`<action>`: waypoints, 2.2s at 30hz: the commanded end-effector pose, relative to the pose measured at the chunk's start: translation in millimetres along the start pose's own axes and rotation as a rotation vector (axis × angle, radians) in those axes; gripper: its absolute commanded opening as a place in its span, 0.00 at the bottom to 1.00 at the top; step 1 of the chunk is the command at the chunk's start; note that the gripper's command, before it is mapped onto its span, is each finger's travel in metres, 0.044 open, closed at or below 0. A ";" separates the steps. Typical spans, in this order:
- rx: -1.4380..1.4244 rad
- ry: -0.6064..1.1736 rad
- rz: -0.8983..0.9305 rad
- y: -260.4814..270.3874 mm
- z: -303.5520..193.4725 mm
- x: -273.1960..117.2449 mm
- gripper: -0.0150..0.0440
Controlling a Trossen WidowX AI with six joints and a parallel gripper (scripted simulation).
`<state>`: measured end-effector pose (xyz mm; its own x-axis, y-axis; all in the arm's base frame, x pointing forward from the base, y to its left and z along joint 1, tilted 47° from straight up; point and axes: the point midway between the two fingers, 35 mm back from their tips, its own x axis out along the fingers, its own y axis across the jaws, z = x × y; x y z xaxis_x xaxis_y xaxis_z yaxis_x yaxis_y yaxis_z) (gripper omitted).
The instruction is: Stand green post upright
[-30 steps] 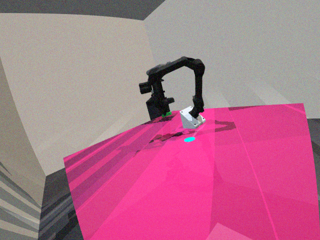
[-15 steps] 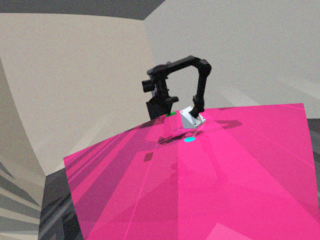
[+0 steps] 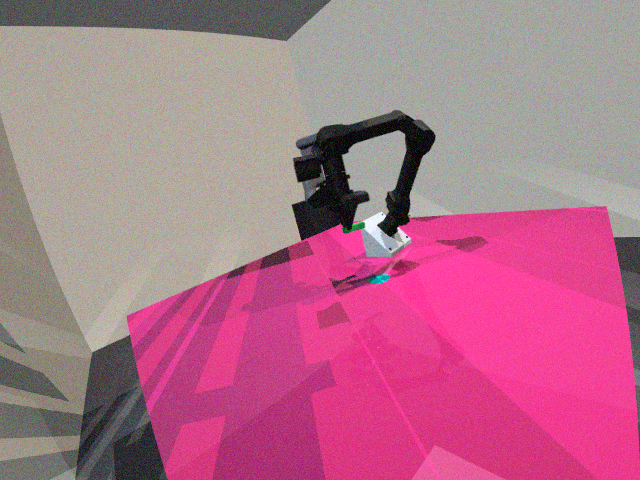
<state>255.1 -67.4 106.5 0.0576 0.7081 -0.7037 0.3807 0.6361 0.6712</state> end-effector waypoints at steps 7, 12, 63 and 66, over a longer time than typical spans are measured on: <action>0.052 0.000 0.010 29.6 -10.9 -1.2 0.29; 0.079 0.004 0.016 44.4 -18.0 -1.0 0.29; 0.061 -0.066 -0.237 50.1 -44.4 21.9 0.29; 0.058 -0.075 -0.253 49.3 -45.2 23.1 0.29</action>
<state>234.6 -5.8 134.5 0.0174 0.5193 -0.8544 0.4434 0.7619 0.4721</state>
